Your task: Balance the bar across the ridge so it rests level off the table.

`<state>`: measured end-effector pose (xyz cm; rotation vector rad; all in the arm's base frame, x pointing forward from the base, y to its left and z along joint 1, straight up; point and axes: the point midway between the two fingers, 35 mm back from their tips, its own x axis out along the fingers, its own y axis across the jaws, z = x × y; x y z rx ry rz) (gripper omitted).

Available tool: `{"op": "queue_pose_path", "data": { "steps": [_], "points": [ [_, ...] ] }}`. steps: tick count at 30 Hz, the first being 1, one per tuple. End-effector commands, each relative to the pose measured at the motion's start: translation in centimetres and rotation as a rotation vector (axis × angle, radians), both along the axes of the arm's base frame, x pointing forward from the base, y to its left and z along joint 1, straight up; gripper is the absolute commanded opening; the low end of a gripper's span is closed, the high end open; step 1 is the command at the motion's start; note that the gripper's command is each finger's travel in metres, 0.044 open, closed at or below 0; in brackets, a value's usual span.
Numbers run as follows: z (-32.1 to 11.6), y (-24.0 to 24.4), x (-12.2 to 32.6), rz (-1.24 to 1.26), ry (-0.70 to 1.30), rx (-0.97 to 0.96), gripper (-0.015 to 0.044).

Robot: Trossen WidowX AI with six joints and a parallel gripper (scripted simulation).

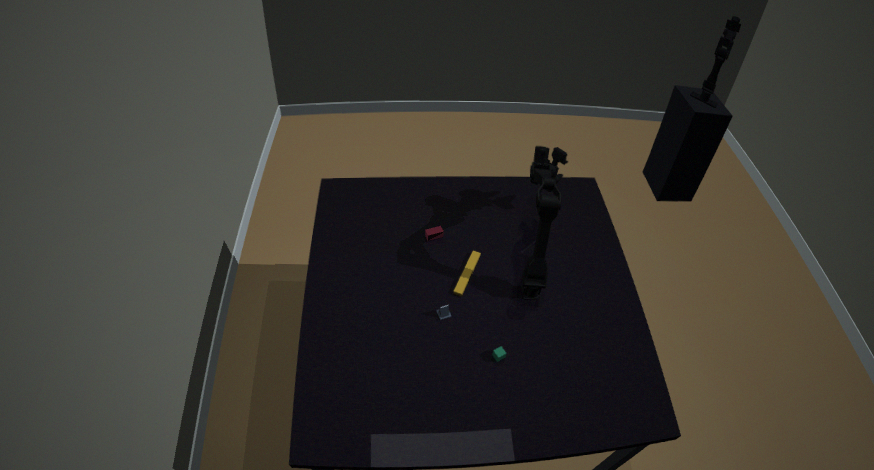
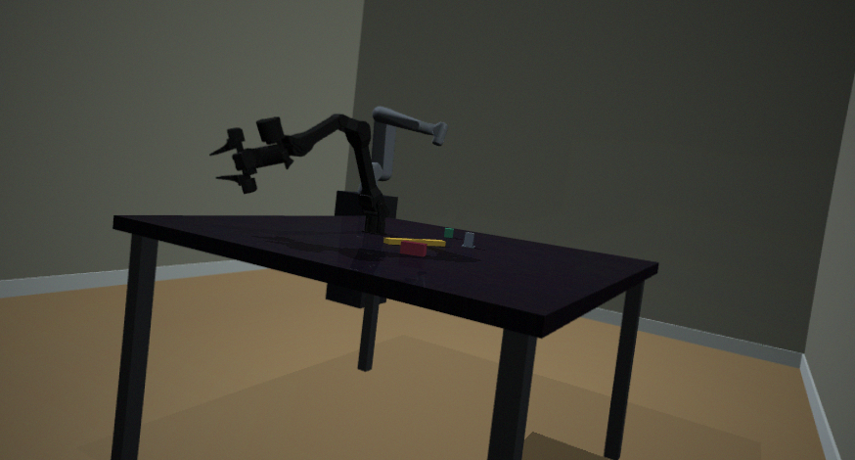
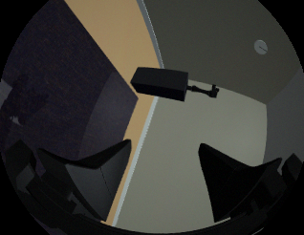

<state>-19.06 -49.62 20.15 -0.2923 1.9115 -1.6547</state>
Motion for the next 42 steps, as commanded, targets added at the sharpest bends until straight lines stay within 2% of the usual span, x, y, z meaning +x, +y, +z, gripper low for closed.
{"op": "queue_pose_path", "data": {
  "steps": [1, 11, 21, 42],
  "points": [
    [-0.6, -0.2, 2.6, 0.071, -0.020, 0.046, 0.0315],
    [-2.2, -0.4, 11.2, 0.313, -0.051, 0.204, 0.0315],
    [-3.7, 1.4, 19.4, 0.551, -0.069, 0.366, 0.0315],
    [-6.6, 10.5, 33.6, 1.028, -0.070, 0.722, 0.0315]
  ]
}}
